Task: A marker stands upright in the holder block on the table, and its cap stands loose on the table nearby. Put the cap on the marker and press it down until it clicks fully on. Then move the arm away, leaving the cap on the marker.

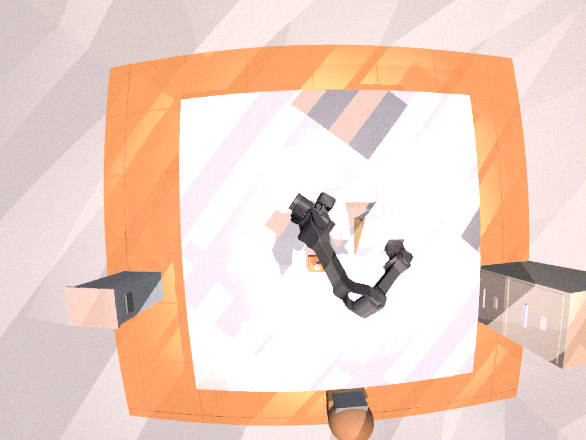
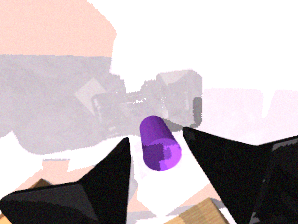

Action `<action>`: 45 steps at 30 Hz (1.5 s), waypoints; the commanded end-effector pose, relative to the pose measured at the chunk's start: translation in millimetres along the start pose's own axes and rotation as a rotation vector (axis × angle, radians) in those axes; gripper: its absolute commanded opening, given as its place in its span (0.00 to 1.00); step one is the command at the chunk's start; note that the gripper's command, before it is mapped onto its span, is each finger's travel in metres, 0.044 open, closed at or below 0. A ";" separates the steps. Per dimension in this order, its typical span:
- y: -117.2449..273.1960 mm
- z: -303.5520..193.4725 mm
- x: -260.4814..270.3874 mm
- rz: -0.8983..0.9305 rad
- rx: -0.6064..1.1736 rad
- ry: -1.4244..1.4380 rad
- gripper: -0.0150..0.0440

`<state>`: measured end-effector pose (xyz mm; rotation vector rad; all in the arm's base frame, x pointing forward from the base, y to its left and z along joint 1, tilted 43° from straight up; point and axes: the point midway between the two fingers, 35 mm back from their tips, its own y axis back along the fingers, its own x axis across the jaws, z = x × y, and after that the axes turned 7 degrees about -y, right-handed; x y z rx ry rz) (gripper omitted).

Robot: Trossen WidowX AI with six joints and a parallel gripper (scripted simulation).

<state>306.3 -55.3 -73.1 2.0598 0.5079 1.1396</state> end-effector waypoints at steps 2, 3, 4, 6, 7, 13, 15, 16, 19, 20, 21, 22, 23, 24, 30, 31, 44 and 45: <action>-10.8 -3.4 -0.4 0.004 0.012 -0.010 0.68; -11.6 -3.5 -0.4 0.004 0.012 -0.010 0.68; -11.8 -3.5 -0.4 0.004 0.012 -0.010 0.68; -11.8 -3.4 -0.4 0.004 0.012 -0.010 0.64; -11.8 -3.4 -0.4 0.004 0.012 -0.010 0.59; -11.8 -3.4 -0.4 0.004 0.012 -0.010 0.46; -11.8 -3.4 -0.4 0.004 0.012 -0.010 0.43; -11.8 -3.5 -0.8 0.004 0.012 -0.010 0.42; -11.3 -3.4 -0.8 0.004 0.012 -0.010 0.36; -9.7 -3.2 -0.8 0.004 0.012 -0.010 0.31; -7.2 -2.9 -0.8 0.004 0.012 -0.010 0.27; -4.0 -2.5 -0.8 0.004 0.011 -0.010 0.25; -0.9 -2.2 -0.8 0.003 0.011 -0.010 0.25; 2.3 -1.9 -0.9 0.003 0.011 -0.010 0.25; 21.6 -0.9 -1.1 0.002 0.010 -0.011 0.25; 24.8 -0.9 -1.1 0.002 0.010 -0.011 0.25; 53.2 -5.1 7.4 0.001 0.010 -0.011 0.25; 54.7 -6.5 11.0 0.001 0.010 -0.011 0.25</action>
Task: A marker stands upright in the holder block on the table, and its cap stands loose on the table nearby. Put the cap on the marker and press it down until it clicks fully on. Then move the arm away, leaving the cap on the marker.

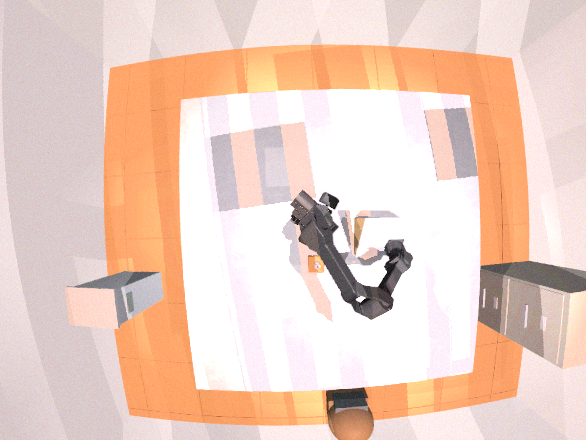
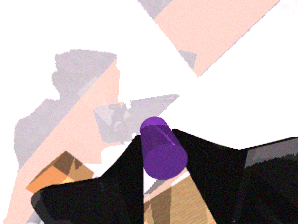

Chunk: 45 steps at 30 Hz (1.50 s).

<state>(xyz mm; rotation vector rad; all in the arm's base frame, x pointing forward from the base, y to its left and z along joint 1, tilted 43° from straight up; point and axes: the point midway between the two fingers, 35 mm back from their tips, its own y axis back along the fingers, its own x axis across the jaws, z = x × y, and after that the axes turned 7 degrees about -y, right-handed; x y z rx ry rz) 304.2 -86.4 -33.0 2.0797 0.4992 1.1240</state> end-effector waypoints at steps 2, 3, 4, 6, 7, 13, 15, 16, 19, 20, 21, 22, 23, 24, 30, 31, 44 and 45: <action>6.9 -6.3 16.2 -0.006 0.000 0.006 0.25; 8.3 -7.9 19.7 -0.007 0.000 0.006 0.25; 9.7 -9.6 23.2 -0.007 0.000 0.006 0.25; 12.5 -13.1 30.2 -0.007 -0.001 0.006 0.25; 13.8 -14.9 33.7 -0.007 -0.001 0.005 0.25; 21.5 -26.5 54.1 -0.007 -0.001 0.005 0.25; 23.9 -30.8 60.8 -0.007 -0.001 0.005 0.25; 25.1 -33.0 64.1 -0.007 -0.001 0.005 0.25; 28.5 -39.8 73.8 -0.007 0.000 0.004 0.25; 29.7 -42.1 77.0 -0.007 0.000 0.004 0.25; 30.8 -44.5 80.1 -0.006 0.000 0.004 0.25; 31.8 -46.9 83.3 -0.006 0.000 0.004 0.25; 32.9 -49.4 86.4 -0.006 0.000 0.004 0.25; 34.0 -51.9 89.5 -0.006 0.001 0.004 0.25; 39.9 -67.7 107.4 -0.004 0.002 0.004 0.25; 40.9 -70.5 110.2 -0.004 0.003 0.004 0.25; 50.0 -101.6 138.2 0.000 0.008 0.005 0.25; 49.8 -101.6 138.2 0.000 0.008 0.005 0.25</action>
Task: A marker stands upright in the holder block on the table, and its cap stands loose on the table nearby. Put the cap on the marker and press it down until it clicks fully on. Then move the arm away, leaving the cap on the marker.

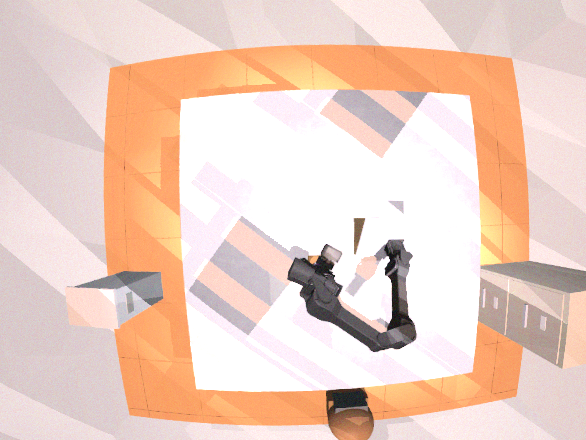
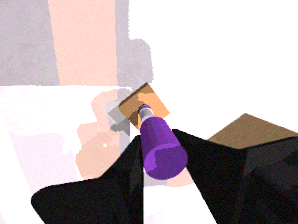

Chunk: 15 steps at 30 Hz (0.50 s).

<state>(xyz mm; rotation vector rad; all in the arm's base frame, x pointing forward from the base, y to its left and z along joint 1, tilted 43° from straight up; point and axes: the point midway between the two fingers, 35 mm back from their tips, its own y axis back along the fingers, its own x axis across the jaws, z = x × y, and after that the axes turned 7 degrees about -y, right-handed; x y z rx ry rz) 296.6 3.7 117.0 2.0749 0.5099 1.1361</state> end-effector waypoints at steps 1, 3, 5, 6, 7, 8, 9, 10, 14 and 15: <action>-1.2 -3.4 2.1 0.003 0.005 -0.008 0.25; -4.1 -3.5 2.1 0.003 0.005 -0.008 0.25; -6.2 -3.6 2.0 0.003 0.005 -0.008 0.25; -6.5 -3.7 2.0 0.004 0.005 -0.008 0.25; -6.7 -3.6 2.1 0.003 0.005 -0.008 0.25; -7.3 -3.6 2.1 0.003 0.005 -0.008 0.25; -8.1 -3.5 2.1 0.003 0.005 -0.008 0.25; -9.1 -3.4 2.1 0.003 0.005 -0.008 0.25; -15.2 -3.0 2.3 0.003 0.005 -0.008 0.25; -16.8 -2.9 2.4 0.003 0.005 -0.008 0.25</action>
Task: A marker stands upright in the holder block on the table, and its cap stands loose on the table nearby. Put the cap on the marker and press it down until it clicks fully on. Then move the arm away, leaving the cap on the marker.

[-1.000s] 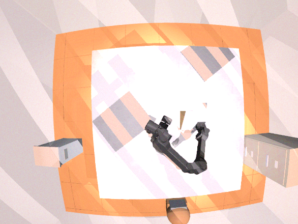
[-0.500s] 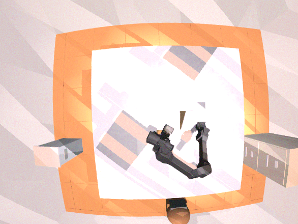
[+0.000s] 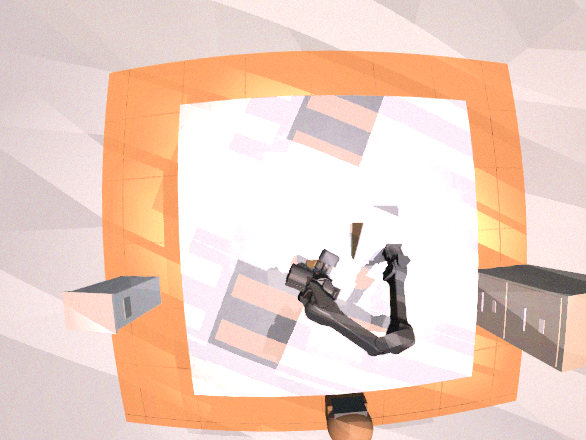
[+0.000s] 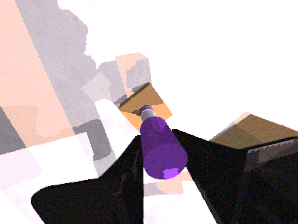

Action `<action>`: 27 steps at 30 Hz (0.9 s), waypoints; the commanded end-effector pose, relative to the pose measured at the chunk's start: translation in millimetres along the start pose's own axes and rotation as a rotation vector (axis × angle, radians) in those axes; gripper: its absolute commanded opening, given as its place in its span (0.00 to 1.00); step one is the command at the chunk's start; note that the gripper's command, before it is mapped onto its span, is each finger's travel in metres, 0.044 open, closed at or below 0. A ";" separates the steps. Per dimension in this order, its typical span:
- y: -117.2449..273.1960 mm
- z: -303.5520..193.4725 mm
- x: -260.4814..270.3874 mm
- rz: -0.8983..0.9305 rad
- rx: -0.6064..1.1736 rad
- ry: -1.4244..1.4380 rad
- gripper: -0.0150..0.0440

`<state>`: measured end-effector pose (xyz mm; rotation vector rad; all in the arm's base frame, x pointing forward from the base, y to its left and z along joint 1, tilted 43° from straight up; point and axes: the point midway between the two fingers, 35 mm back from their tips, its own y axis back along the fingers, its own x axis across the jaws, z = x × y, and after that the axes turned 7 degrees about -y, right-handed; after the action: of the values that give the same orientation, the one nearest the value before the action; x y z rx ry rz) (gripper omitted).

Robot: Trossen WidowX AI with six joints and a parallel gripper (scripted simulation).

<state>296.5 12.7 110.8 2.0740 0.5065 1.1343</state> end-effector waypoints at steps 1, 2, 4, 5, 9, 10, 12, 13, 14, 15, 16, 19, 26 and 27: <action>-7.8 -1.4 0.3 0.003 0.007 -0.006 0.25; -9.4 -1.3 0.4 0.003 0.007 -0.006 0.25; -12.7 -1.2 0.5 0.003 0.007 -0.006 0.25; -14.3 -1.2 0.5 0.003 0.007 -0.006 0.25; -20.8 -1.1 0.6 0.003 0.007 -0.006 0.25; -22.4 -1.2 0.7 0.003 0.007 -0.006 0.25; -25.6 -1.2 0.7 0.003 0.007 -0.006 0.25; -27.2 -1.3 0.7 0.003 0.007 -0.006 0.25; -28.9 -1.3 0.7 0.003 0.007 -0.005 0.25; -30.5 -1.4 0.7 0.003 0.007 -0.005 0.25; -32.1 -1.4 0.6 0.003 0.007 -0.005 0.25; -36.9 -1.6 0.4 0.004 0.007 -0.005 0.25; -47.1 -2.5 0.6 0.005 0.008 -0.005 0.25; -47.9 -2.7 0.8 0.005 0.008 -0.005 0.25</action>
<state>295.5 42.4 80.9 2.0768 0.5064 1.1394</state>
